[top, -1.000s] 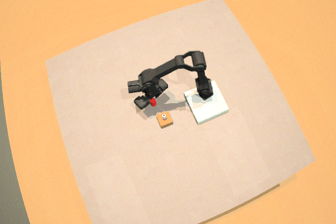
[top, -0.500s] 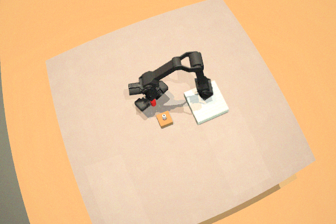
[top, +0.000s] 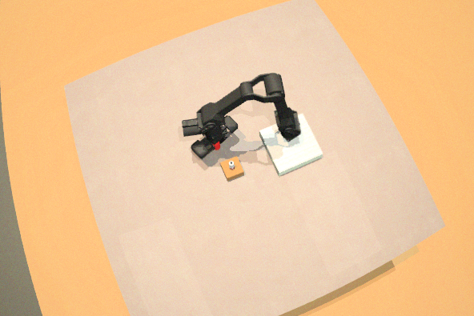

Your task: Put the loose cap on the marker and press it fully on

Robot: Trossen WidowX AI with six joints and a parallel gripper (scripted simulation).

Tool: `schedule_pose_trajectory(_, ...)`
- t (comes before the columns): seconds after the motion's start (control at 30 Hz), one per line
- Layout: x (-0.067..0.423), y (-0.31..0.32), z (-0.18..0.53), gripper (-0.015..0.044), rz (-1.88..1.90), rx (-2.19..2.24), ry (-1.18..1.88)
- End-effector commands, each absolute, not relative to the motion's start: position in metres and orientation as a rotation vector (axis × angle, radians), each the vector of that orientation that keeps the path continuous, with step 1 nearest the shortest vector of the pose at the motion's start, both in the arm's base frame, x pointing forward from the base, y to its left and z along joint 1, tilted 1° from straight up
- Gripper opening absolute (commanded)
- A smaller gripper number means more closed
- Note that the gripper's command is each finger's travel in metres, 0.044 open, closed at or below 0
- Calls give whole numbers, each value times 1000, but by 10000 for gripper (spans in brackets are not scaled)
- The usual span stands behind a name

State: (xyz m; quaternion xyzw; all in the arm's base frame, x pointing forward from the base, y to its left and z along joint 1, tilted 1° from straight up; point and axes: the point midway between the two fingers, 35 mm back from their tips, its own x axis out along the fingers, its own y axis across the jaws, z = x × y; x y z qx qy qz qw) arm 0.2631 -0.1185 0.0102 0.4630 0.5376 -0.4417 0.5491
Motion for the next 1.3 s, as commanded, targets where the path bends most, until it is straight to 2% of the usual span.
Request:
schedule_pose_trajectory(0.0, 263, -119, 9, 114, -1054, 1095, 1268)
schedule_pose_trajectory(0.17, 263, -119, 9, 81, -1054, 1095, 1268)
schedule_pose_trajectory(0.27, 266, -121, 12, 2, -1046, 1101, 1249)
schedule_pose_trajectory(1.27, 263, -114, 72, 0, -1053, 1096, 1268)
